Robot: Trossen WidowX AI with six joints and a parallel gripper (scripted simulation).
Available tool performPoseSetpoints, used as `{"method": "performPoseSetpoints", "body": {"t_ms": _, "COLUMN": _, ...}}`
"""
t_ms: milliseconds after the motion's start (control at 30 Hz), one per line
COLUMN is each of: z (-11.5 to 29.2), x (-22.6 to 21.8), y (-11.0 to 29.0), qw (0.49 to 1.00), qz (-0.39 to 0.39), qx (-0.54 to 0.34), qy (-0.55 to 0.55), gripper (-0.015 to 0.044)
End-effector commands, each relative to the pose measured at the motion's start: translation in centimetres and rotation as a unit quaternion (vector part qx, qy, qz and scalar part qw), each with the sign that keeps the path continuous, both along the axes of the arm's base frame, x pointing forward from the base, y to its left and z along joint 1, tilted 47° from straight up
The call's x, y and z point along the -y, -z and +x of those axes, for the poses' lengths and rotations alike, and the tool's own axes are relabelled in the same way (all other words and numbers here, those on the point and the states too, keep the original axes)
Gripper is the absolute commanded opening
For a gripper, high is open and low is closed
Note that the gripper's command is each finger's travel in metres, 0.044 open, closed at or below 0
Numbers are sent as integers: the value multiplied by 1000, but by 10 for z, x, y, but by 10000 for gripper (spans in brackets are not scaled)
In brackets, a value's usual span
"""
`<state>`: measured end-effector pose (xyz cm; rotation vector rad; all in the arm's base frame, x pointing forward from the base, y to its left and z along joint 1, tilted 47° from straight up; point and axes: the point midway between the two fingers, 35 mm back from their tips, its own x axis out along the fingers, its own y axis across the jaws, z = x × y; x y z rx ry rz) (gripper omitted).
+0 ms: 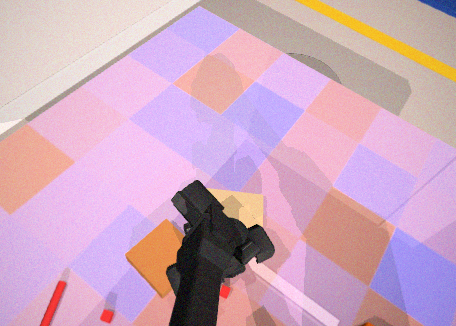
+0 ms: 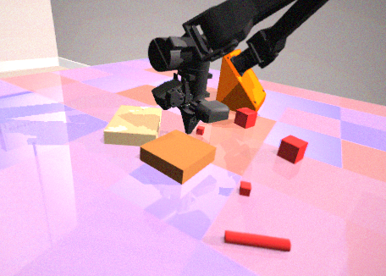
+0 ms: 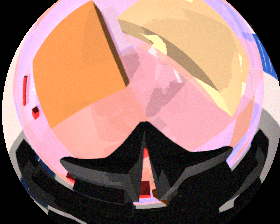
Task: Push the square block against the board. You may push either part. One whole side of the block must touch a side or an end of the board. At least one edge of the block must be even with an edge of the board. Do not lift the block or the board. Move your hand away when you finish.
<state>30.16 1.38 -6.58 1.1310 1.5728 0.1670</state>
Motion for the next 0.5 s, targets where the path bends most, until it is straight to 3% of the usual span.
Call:
{"method": "performPoseSetpoints", "body": {"t_ms": 0, "z": 0, "x": -1, "y": -1, "qw": 1000, "qz": 2, "qx": 3, "qy": 4, "gripper": 0}}
{"method": "performPoseSetpoints", "body": {"t_ms": 467, "z": -9, "x": -7, "y": -7, "qw": 1000, "qz": 2, "qx": 2, "qy": 4, "gripper": 0}}
